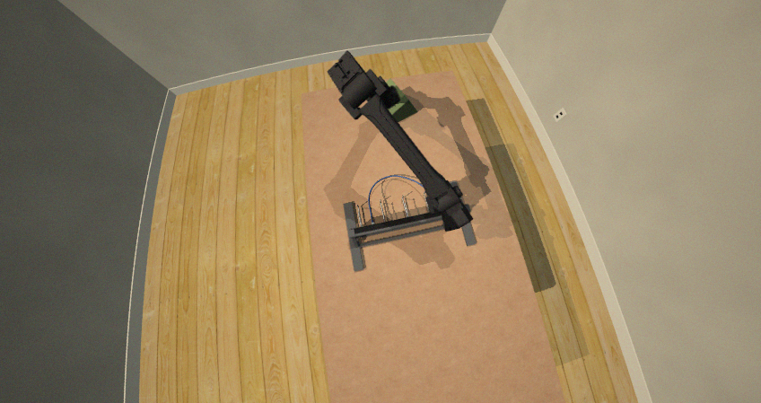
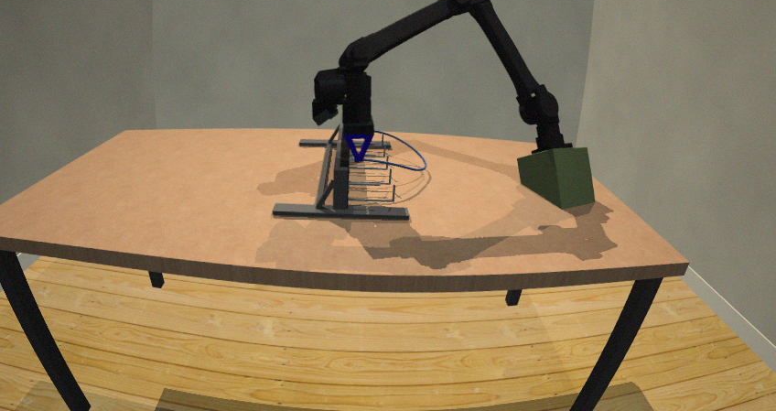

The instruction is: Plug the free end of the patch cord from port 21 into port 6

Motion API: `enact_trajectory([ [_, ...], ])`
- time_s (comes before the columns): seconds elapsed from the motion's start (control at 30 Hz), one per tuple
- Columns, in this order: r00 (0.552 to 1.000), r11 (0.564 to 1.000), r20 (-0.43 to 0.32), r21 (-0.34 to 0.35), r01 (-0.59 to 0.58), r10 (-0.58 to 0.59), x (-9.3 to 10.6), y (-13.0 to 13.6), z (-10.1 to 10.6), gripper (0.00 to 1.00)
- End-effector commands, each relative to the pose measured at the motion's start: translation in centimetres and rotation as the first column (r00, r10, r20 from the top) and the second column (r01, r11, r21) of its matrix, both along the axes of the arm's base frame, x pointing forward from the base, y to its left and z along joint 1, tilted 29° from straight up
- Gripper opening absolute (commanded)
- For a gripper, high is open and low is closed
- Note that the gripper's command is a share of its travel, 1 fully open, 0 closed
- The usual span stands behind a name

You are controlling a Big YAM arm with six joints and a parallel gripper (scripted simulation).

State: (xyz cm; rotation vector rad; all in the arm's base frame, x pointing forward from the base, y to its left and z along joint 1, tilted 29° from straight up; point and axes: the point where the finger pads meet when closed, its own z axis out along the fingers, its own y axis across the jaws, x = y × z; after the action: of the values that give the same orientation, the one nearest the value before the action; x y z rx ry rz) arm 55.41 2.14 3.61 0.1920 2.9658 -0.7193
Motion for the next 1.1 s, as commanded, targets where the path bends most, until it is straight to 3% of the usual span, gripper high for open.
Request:
enact_trajectory([
  [0.0, 0.980, 1.000, 0.199, 0.023, -0.014, 0.010, 4.9, 1.9, 5.5, 0.00],
  [0.03, 0.980, 1.000, 0.199, 0.023, -0.015, 0.010, 4.9, 2.0, 5.5, 0.00],
  [0.07, 0.996, 1.000, 0.093, 0.010, -0.015, 0.014, 2.3, 1.3, 3.1, 0.00],
  [0.27, 0.999, 1.000, 0.049, 0.002, -0.016, 0.016, 1.1, 0.8, 1.4, 0.00],
  [1.07, 0.999, 1.000, 0.036, 0.003, -0.023, 0.023, 0.1, 1.1, 1.8, 0.00],
])
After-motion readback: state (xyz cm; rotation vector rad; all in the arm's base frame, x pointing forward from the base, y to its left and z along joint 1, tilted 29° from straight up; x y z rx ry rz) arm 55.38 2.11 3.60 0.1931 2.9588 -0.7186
